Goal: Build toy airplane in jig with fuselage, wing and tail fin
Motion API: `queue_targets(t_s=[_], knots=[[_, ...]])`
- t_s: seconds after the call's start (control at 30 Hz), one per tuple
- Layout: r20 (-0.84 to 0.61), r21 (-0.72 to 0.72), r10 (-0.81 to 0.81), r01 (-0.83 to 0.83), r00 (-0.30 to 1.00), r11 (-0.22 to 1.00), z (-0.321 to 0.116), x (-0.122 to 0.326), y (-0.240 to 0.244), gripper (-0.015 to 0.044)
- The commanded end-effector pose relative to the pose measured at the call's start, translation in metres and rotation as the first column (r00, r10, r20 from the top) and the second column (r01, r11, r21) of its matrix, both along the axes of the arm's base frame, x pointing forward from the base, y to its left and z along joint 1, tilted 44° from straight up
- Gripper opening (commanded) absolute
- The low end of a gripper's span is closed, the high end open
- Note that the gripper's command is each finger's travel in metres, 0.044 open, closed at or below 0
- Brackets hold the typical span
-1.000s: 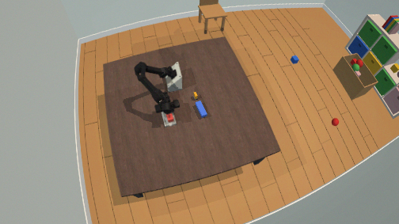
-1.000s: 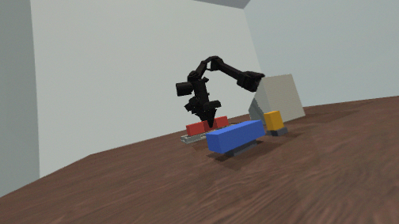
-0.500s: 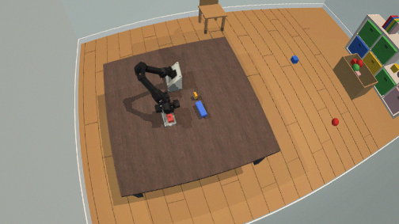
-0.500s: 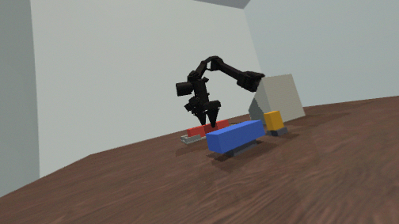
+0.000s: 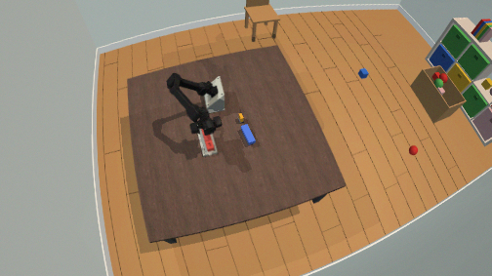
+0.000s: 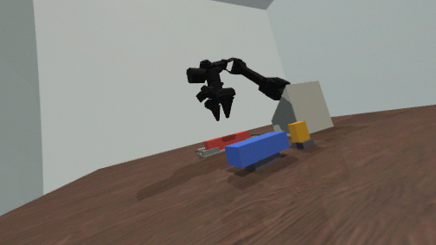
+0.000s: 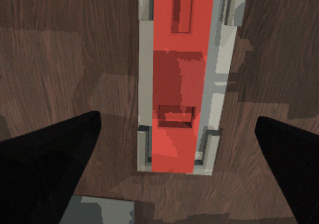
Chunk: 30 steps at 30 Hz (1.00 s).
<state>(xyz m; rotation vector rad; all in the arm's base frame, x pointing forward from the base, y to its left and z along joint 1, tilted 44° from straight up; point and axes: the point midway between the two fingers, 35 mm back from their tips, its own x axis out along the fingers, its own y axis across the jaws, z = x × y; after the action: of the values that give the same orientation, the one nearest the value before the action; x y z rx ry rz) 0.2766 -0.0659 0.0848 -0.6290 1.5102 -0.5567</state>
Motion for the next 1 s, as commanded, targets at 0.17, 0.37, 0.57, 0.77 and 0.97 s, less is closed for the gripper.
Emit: queue_targets(t_s=[0.17, 0.37, 0.57, 0.77, 0.97], knots=[[0.007, 0.000, -0.002, 0.002, 1.000, 1.000, 0.019, -0.001, 0.018, 0.0440], [-0.060, 0.002, 0.070, -0.070, 0.996, 0.998, 0.015, 0.000, 0.014, 0.0440], [-0.058, 0.014, 0.074, -0.074, 0.996, 0.997, -0.004, 0.018, 0.039, 0.0440], [-0.056, 0.030, 0.078, -0.077, 0.995, 0.997, -0.062, 0.047, 0.105, 0.0440], [-0.056, 0.026, 0.075, -0.074, 0.996, 0.997, -0.124, 0.050, 0.164, 0.0440]])
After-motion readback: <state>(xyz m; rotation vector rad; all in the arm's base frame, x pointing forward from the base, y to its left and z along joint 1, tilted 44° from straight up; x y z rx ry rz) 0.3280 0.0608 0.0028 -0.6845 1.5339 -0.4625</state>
